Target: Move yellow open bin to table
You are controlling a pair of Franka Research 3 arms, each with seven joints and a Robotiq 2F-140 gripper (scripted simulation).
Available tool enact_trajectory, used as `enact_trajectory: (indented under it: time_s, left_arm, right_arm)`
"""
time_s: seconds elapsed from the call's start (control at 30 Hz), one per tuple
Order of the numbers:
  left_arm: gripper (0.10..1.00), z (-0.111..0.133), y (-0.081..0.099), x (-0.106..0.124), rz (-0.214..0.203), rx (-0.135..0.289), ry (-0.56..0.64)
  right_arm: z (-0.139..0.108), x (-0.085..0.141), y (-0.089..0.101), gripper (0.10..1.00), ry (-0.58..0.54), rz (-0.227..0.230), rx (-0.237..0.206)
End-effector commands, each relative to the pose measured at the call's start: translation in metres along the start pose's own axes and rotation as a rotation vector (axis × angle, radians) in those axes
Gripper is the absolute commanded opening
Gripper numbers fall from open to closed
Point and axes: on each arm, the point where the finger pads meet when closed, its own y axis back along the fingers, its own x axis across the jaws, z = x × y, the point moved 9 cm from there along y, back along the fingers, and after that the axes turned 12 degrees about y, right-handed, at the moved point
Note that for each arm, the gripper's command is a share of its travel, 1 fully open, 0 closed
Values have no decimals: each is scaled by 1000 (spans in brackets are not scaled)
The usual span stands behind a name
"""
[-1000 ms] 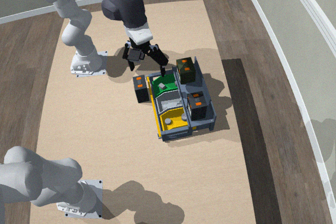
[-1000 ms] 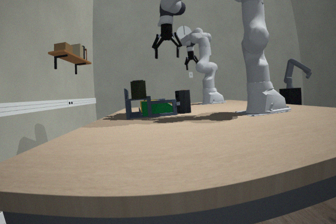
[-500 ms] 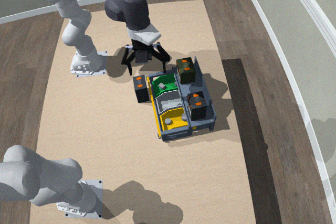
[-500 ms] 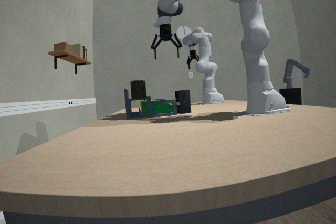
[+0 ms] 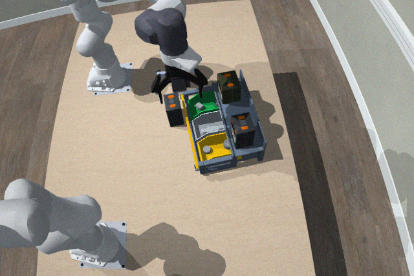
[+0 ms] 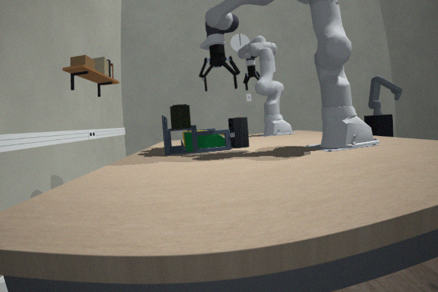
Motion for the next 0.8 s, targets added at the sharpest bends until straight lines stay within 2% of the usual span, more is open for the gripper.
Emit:
enact_trajectory:
  time_s: [0.0,0.03,0.2,0.3,0.5,0.53,0.77]
  left_arm:
    - [1000,-9,-19,-4,-21,30,47]
    - [1000,-9,-19,-4,-21,30,47]
    - [1000,-10,-63,-5,-21,30,47]
    - [1000,-11,-81,-5,-21,30,47]
    - [1000,-11,-91,-6,-21,30,47]
    - [99,-11,-91,-6,-21,30,47]
    - [99,-11,-91,-6,-21,30,47]
  right_arm:
    - [0,0,0,1000,0,0,0]
    - [0,0,0,1000,0,0,0]
    - [0,0,0,1000,0,0,0]
    - [0,0,0,1000,0,0,0]
    - [0,0,0,1000,0,0,0]
    - [0,0,0,1000,0,0,0]
    - [0,0,0,1000,0,0,0]
